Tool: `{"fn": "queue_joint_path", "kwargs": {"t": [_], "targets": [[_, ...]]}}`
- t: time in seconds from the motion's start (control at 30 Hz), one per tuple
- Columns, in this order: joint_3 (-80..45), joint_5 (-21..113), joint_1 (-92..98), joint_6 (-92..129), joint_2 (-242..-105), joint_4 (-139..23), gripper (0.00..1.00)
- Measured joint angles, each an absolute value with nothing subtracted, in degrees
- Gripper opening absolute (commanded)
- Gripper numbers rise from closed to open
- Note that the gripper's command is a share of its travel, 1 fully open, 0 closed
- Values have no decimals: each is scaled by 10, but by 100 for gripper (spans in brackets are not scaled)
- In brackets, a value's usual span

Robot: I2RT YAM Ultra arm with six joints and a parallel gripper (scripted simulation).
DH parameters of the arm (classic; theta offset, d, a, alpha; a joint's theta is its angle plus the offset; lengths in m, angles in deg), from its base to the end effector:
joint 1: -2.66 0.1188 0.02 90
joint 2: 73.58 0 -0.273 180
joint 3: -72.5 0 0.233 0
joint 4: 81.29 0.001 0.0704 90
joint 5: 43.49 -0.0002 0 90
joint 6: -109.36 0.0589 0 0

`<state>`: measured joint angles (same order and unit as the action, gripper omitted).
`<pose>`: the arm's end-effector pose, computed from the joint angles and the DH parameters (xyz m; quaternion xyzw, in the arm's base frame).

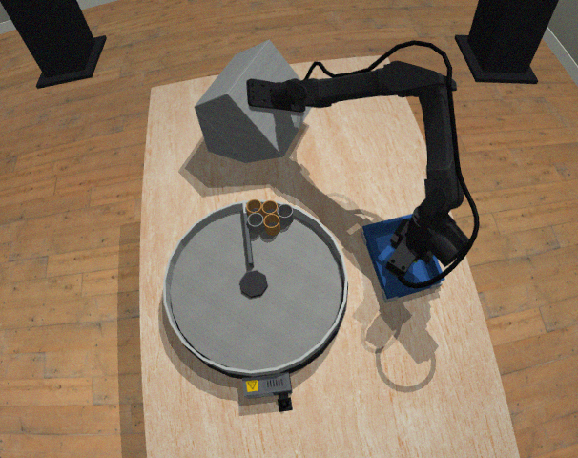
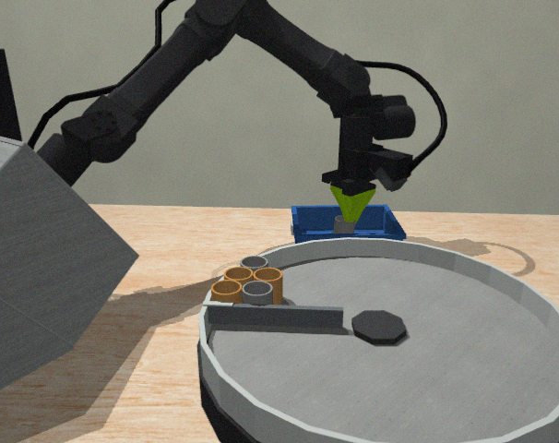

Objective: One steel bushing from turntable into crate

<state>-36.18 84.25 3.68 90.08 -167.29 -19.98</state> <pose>0.3427 0.0432 0.3666 0.4032 0.7896 0.4495 0.1092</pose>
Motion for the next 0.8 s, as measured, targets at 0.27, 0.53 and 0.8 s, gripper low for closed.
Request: {"fn": "queue_joint_path", "kwargs": {"t": [0.27, 0.53, 0.8], "targets": [[-362, 842, 39, 903, -1676, -204, 0], [-362, 840, 40, 904, -1677, -206, 0], [-362, 839, 40, 904, -1677, -207, 0]]}}
